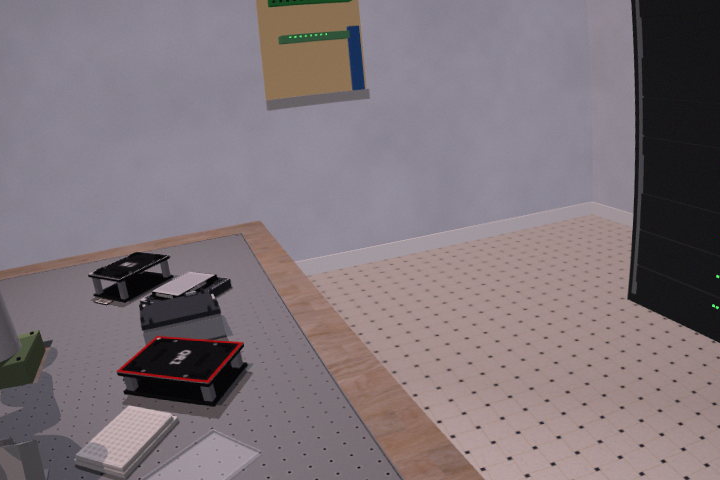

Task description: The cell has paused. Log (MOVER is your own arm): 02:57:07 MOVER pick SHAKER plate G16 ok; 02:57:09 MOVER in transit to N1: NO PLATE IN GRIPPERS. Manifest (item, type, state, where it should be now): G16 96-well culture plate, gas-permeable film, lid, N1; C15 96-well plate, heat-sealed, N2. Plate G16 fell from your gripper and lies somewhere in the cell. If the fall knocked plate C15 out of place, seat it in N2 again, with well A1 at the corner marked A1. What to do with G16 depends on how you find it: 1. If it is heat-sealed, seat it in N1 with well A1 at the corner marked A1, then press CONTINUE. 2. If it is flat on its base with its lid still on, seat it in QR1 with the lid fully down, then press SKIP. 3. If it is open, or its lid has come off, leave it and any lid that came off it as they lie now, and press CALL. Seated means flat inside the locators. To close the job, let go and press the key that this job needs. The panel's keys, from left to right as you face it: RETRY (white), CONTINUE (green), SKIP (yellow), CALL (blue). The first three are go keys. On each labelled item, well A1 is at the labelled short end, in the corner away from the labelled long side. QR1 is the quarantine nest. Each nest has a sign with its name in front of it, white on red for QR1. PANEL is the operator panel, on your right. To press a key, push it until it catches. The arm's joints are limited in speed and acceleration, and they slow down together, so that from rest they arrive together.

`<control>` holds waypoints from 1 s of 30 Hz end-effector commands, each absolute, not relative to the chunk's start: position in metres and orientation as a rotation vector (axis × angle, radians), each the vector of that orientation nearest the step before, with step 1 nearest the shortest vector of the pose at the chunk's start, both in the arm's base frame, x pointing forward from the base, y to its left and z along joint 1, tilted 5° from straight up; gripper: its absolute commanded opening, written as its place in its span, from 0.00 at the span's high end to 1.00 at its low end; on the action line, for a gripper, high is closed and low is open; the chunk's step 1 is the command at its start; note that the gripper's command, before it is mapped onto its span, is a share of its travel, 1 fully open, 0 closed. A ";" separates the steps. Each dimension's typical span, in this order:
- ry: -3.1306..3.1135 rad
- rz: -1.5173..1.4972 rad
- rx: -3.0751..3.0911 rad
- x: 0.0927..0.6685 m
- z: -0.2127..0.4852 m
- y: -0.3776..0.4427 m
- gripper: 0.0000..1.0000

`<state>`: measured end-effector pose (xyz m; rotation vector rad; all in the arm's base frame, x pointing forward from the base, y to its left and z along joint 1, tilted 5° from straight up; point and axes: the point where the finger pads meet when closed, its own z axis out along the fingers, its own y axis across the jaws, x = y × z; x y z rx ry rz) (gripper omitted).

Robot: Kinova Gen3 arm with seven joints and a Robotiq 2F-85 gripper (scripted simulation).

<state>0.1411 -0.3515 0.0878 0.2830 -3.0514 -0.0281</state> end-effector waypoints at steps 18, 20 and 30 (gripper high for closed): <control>-3.054 -0.021 0.256 0.078 0.094 -0.363 0.90; -3.054 -0.021 0.256 0.075 0.095 -0.364 0.90; -3.054 -0.021 0.256 0.042 0.097 -0.368 0.90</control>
